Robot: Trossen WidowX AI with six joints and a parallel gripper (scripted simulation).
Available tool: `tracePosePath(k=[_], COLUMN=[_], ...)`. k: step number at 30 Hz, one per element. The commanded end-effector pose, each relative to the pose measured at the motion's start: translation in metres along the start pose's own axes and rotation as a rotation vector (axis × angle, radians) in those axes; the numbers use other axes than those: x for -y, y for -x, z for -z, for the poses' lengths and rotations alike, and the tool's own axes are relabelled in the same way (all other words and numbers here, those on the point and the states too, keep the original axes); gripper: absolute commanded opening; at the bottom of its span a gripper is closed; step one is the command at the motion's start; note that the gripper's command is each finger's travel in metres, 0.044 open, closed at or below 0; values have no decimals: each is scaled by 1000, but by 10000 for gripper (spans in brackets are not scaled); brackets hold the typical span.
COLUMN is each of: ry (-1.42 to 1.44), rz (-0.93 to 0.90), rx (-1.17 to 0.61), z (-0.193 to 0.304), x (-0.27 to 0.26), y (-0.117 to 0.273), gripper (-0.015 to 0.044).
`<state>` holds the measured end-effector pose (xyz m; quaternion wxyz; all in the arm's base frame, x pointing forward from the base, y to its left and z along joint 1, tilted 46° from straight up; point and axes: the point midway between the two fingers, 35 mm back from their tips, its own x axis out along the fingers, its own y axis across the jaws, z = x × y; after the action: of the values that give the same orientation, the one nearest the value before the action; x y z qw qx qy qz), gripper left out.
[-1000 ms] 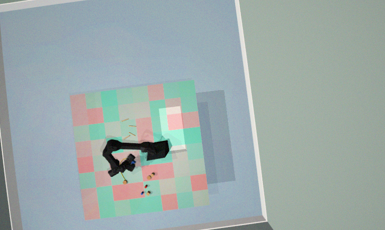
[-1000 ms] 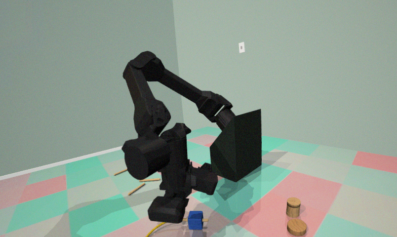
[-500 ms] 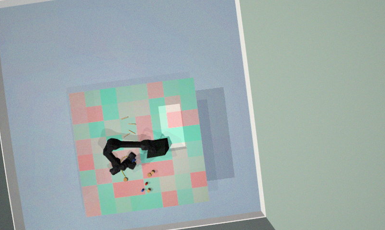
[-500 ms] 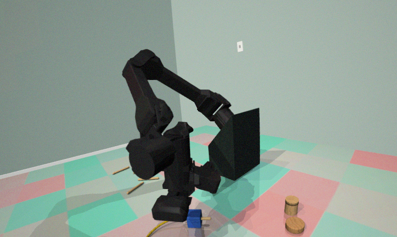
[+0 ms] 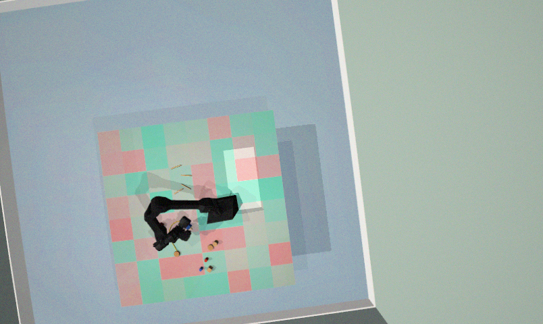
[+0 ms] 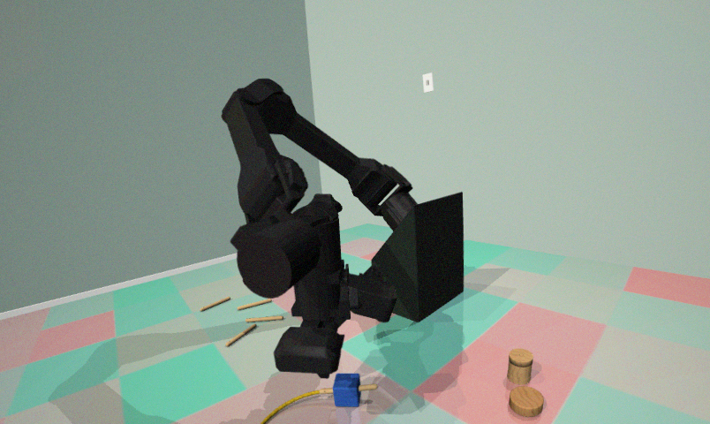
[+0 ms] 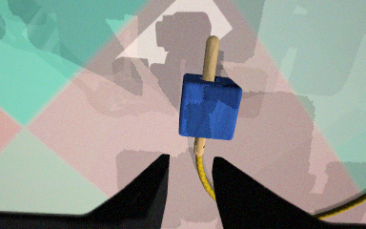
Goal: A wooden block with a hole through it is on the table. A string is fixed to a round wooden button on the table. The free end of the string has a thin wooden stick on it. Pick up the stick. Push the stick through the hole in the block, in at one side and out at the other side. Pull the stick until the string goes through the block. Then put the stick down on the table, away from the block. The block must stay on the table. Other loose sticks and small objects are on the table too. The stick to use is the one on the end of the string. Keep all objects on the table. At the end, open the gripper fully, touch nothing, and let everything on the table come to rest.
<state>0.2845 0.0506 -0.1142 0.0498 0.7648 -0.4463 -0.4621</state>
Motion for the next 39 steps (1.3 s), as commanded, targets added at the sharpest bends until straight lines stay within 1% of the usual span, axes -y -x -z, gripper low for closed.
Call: tracePosePath(k=[1, 7, 9, 27, 39], ry=[-21, -13, -76, -1762, -2451], rz=[29, 44, 44, 13, -27], rx=[-7, -21, -18, 49, 58], z=[6, 6, 4, -27, -40], x=[4, 8, 8, 7, 6], y=[51, 50, 50, 52, 53], gripper=[121, 121, 121, 121, 121])
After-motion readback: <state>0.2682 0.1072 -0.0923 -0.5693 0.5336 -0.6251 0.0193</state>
